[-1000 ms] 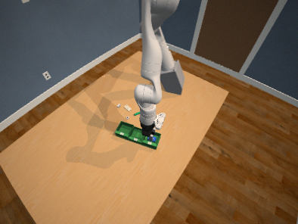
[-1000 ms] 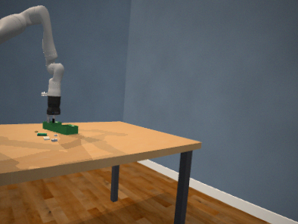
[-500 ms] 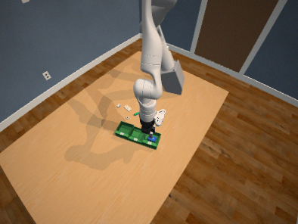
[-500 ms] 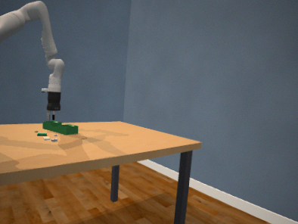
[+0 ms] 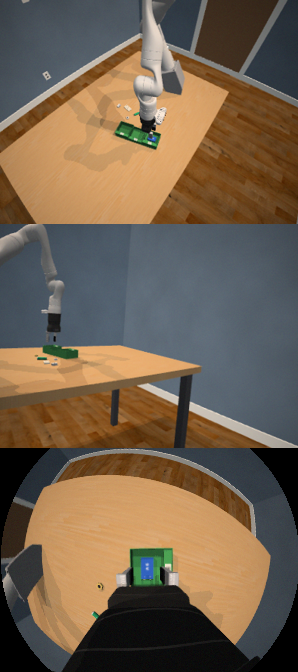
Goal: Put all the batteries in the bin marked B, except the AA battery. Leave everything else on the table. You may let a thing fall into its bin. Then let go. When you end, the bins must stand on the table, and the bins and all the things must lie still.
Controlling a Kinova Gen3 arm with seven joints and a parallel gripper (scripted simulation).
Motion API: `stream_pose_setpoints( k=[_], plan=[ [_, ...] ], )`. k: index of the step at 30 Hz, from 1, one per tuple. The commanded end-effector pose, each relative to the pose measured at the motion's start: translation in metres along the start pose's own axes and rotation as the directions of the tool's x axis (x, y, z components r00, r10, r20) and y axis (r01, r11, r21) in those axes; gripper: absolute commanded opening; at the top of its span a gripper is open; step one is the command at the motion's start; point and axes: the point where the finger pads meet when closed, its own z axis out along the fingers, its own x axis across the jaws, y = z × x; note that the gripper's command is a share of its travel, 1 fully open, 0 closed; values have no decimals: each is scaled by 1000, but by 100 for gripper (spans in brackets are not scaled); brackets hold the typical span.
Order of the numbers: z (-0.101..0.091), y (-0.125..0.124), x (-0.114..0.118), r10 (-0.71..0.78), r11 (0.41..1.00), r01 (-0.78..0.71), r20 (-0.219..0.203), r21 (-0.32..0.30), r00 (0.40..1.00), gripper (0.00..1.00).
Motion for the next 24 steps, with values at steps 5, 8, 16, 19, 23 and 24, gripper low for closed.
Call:
stream_pose_setpoints(
  k=[5,8,16,19,23,24],
  plan=[
    [-27,-2,2,-2,1000,2,-8,4,1000,100],
    [-39,-2,2,-2,1000,2,-8,5,1000,100],
    [-63,-2,2,-2,1000,2,-8,5,1000,100],
    [-75,-2,2,-2,1000,2,-8,5,1000,100],
    [-91,-2,2,-2,1000,2,-8,5,1000,100],
    [-95,-2,2,-2,1000,2,-8,5,1000,100]
  ],
)
